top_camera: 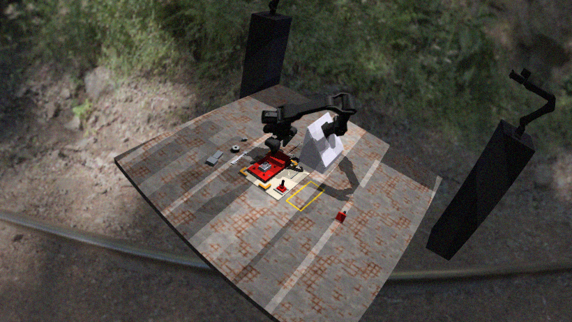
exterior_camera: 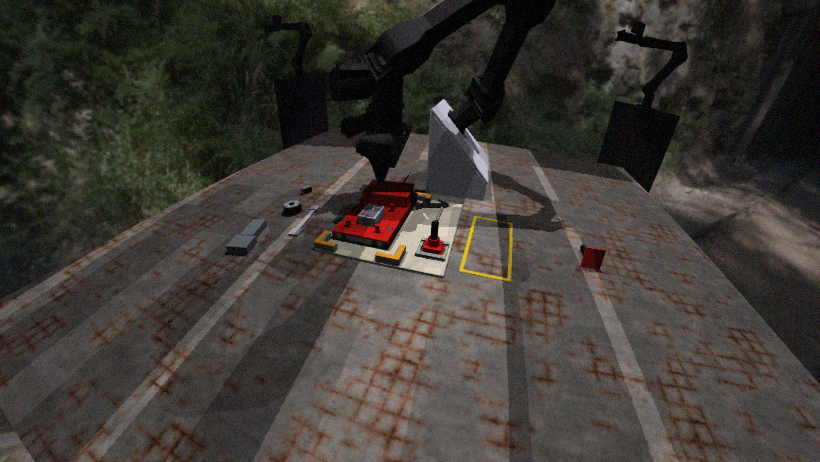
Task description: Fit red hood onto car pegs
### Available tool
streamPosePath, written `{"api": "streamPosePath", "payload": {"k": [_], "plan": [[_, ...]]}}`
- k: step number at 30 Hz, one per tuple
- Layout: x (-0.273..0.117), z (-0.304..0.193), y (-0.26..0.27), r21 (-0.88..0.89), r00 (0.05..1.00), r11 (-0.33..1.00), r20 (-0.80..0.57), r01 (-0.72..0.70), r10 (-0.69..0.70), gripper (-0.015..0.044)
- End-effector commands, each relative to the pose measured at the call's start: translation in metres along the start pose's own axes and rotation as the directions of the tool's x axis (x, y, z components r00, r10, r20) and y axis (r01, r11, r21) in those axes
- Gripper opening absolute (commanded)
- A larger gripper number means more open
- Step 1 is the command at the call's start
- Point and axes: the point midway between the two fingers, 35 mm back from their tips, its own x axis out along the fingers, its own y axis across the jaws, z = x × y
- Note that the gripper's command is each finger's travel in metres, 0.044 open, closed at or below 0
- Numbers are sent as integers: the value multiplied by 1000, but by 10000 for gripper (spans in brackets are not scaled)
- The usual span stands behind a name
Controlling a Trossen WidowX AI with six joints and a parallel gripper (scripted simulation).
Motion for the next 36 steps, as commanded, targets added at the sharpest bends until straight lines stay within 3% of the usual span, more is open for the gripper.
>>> {"api": "streamPosePath", "payload": {"k": [1,36], "plan": [[4,-1,-1,7,1000,1000,-8,-1,1,440],[26,-4,-2,6,1000,1000,-10,0,0,440]]}}
